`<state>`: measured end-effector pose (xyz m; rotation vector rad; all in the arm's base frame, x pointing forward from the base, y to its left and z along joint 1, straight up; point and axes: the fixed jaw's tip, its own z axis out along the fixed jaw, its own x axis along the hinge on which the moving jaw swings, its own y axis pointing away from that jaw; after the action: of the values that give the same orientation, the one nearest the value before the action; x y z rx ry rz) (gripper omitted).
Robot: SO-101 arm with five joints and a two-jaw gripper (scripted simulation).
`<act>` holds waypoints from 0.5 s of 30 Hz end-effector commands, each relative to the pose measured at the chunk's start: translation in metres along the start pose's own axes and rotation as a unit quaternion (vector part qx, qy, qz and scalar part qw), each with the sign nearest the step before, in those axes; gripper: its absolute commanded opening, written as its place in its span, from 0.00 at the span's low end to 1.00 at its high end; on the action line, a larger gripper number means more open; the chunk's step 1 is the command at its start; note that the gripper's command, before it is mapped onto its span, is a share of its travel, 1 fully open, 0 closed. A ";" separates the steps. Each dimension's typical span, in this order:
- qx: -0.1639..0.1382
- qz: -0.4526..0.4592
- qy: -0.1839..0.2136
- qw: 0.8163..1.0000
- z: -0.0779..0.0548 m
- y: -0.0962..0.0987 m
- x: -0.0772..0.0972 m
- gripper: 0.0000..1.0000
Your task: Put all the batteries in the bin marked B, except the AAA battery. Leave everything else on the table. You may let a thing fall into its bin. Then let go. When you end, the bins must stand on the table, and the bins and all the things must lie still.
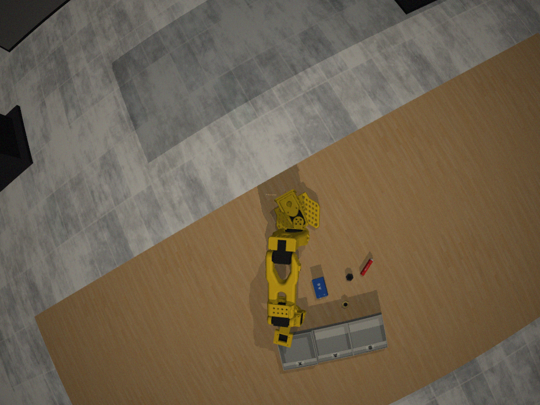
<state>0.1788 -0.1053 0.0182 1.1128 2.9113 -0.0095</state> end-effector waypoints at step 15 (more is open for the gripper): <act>-0.003 0.009 -0.019 1.000 0.009 -0.002 -0.005 0.21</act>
<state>0.1793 -0.1057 0.0066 1.1087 2.9004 -0.0136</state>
